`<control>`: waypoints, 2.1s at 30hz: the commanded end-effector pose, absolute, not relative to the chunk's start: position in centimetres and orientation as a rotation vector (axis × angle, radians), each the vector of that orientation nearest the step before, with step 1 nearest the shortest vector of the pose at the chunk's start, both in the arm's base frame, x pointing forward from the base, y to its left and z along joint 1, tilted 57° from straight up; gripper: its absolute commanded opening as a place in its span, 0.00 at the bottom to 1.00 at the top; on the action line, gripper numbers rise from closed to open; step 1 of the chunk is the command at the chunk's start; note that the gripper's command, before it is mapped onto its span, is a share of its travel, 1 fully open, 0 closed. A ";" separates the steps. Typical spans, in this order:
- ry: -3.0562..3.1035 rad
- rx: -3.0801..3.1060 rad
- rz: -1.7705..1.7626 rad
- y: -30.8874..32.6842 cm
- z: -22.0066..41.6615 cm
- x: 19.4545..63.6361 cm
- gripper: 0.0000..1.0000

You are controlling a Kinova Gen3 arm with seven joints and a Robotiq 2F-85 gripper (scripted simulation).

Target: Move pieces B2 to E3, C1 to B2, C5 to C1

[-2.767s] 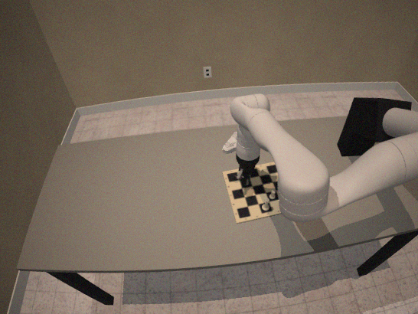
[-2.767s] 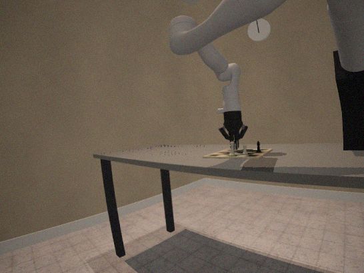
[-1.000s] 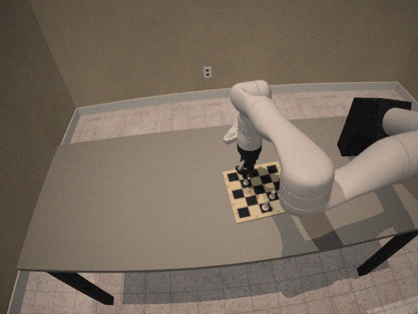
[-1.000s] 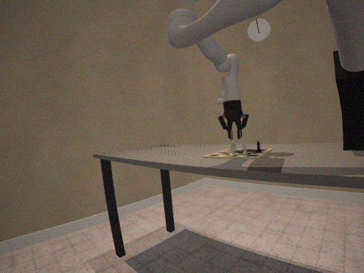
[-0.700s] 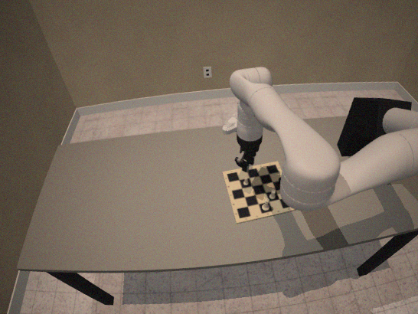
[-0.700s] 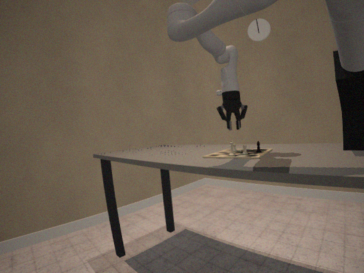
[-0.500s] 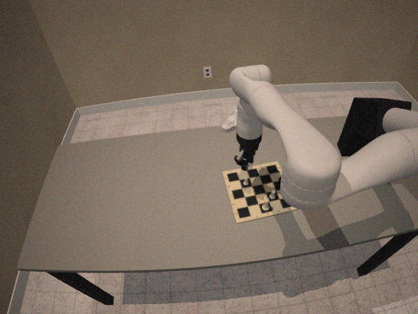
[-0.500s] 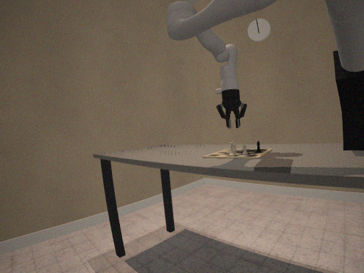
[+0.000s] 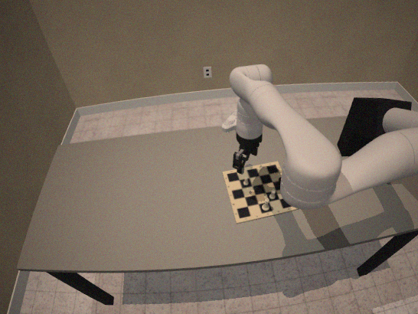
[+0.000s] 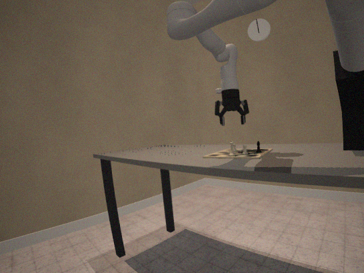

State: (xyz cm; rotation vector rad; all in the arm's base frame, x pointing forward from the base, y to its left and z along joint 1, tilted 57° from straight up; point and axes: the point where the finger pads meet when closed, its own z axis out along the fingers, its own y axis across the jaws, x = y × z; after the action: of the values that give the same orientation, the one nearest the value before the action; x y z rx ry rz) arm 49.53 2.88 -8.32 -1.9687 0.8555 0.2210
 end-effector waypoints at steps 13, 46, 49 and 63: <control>0.846 -1.973 0.212 2.8 -8.3 49.5 1.00; 0.329 -2.117 -0.094 3.6 -8.1 44.5 1.00; 0.300 -2.122 -0.110 3.7 -8.1 44.3 1.00; -0.090 -2.156 -0.317 4.7 -7.5 40.5 1.00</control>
State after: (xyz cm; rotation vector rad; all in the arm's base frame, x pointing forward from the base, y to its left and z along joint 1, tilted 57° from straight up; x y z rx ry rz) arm 40.95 4.68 -7.65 -2.1549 -0.0738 -0.3061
